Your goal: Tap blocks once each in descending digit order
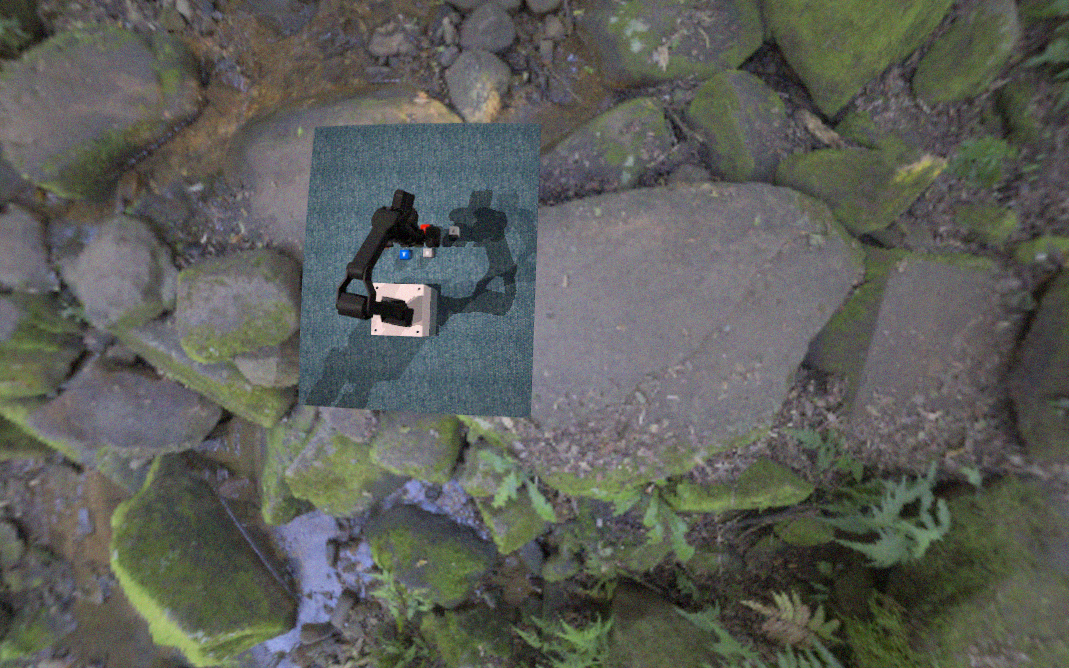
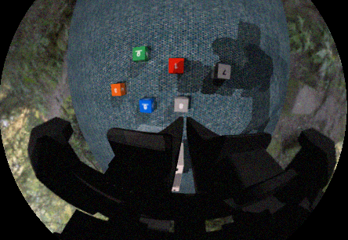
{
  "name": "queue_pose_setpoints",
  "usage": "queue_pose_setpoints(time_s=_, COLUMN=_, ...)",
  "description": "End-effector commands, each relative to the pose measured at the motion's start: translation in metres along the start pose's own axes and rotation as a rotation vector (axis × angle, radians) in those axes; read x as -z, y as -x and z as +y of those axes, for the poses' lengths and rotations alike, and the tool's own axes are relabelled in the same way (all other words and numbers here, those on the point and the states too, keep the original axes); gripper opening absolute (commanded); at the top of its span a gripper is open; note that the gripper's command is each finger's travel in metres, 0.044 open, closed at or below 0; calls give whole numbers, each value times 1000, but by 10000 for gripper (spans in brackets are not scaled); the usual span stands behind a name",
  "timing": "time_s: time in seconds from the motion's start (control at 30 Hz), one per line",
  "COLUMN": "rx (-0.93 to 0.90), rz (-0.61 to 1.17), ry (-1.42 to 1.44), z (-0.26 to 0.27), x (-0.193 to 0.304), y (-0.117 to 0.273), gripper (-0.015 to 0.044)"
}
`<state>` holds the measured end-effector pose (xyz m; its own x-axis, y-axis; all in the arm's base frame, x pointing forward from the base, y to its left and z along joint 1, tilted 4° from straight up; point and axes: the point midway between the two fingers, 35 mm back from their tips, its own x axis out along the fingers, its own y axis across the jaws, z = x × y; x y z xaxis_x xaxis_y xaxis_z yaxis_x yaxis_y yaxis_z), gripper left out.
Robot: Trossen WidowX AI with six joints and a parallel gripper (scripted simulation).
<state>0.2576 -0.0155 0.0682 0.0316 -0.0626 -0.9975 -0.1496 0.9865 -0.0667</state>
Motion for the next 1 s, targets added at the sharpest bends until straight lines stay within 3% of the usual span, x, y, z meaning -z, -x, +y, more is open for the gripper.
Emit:
queue_pose_setpoints(time_s=0.0, rx=0, rz=14, ry=-8, z=0, x=4, y=13, gripper=20)
queue_pose_setpoints(time_s=0.37, rx=8, rz=6, ry=-8, z=-73, x=-72, y=15, gripper=20)
queue_pose_setpoints(time_s=0.6, rx=9, rz=6, ry=-8, z=-80, x=-77, y=14, gripper=20)
queue_pose_setpoints(time_s=0.67, rx=9, rz=6, ry=-8, z=-81, x=-78, y=1, gripper=20)
queue_pose_setpoints(time_s=0.8, rx=9, rz=6, ry=-8, z=-81, x=-77, y=-64, gripper=20)
queue_pose_setpoints(time_s=0.97, rx=9, rz=6, ry=-8, z=-81, x=-76, y=-67, gripper=20)
